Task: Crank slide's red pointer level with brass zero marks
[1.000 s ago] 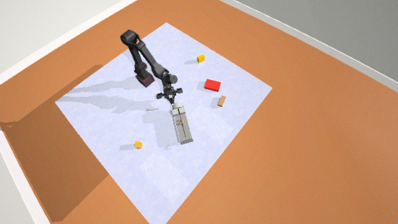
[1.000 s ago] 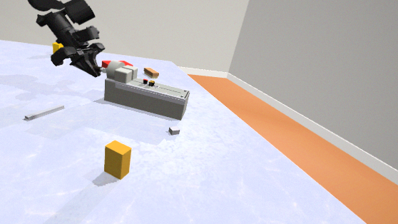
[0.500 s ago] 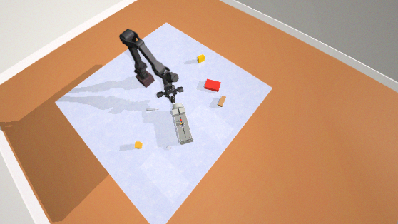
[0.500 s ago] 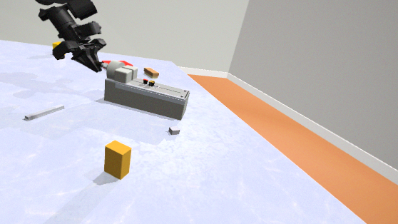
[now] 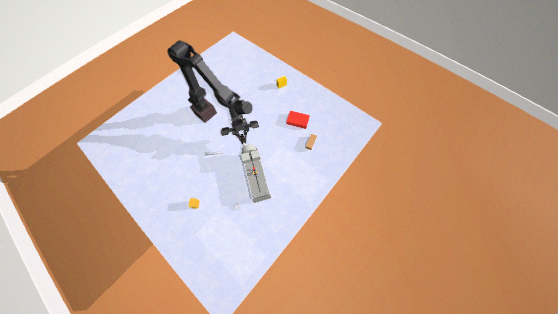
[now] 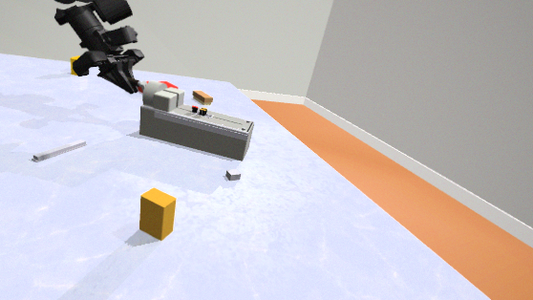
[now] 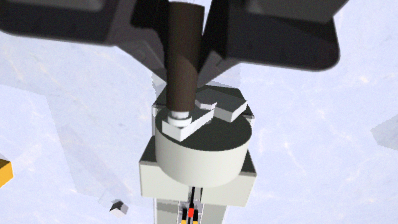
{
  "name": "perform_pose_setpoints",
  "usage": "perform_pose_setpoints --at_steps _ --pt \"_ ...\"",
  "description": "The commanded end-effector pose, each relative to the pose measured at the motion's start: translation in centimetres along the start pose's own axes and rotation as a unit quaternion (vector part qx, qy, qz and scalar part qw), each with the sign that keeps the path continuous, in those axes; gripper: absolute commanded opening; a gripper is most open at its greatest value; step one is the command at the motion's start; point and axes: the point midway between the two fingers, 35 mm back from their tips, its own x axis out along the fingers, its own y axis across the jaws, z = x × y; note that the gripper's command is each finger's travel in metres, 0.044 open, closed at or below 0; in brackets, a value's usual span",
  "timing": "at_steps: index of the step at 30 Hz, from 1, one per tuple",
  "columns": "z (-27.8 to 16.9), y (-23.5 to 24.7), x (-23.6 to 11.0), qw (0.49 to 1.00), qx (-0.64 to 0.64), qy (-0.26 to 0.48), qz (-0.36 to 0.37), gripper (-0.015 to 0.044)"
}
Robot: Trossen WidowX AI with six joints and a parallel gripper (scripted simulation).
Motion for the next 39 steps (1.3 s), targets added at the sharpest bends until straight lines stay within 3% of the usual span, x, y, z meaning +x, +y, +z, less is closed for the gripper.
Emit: perform_pose_setpoints --at_steps 1,39 --pt "0.3 0.8 -0.4 1.000 0.002 -0.006 0.007 0.0000" --pt "0.3 1.9 -0.4 1.000 0.002 -0.006 0.008 0.0000"
